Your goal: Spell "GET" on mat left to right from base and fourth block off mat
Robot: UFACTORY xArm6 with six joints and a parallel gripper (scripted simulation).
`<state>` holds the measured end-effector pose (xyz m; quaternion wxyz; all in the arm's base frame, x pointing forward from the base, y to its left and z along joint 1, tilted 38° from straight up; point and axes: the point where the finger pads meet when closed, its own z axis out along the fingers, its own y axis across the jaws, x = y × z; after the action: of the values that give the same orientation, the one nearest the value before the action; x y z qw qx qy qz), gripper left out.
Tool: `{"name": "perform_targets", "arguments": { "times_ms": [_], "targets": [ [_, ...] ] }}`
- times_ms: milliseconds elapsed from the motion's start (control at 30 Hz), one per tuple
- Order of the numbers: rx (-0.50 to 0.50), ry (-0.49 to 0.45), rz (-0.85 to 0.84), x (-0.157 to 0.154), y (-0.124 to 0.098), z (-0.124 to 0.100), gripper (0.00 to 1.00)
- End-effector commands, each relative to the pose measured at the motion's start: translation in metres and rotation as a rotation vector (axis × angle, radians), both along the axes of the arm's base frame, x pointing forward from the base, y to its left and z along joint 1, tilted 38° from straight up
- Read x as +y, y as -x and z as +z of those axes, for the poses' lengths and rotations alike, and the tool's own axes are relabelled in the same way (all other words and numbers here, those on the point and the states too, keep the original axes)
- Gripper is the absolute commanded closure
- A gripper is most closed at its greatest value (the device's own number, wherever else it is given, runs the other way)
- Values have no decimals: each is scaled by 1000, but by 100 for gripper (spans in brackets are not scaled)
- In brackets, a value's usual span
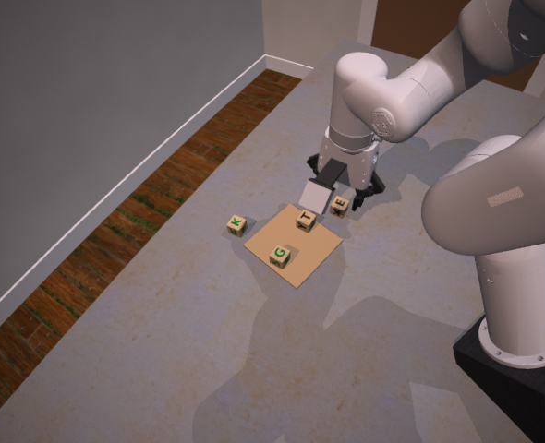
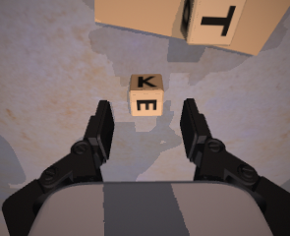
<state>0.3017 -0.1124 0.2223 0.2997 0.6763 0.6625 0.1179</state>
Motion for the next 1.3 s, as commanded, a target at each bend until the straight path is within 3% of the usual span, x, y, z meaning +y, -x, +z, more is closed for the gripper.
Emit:
{"name": "perform_targets", "arguments": {
  "times_ms": [0, 767, 1267],
  "targets": [
    [-3, 1, 0, 0, 0, 1, 31],
    [-3, 1, 0, 0, -1, 0, 31],
    [-3, 1, 0, -6, -14, -17, 31]
  ]
}}
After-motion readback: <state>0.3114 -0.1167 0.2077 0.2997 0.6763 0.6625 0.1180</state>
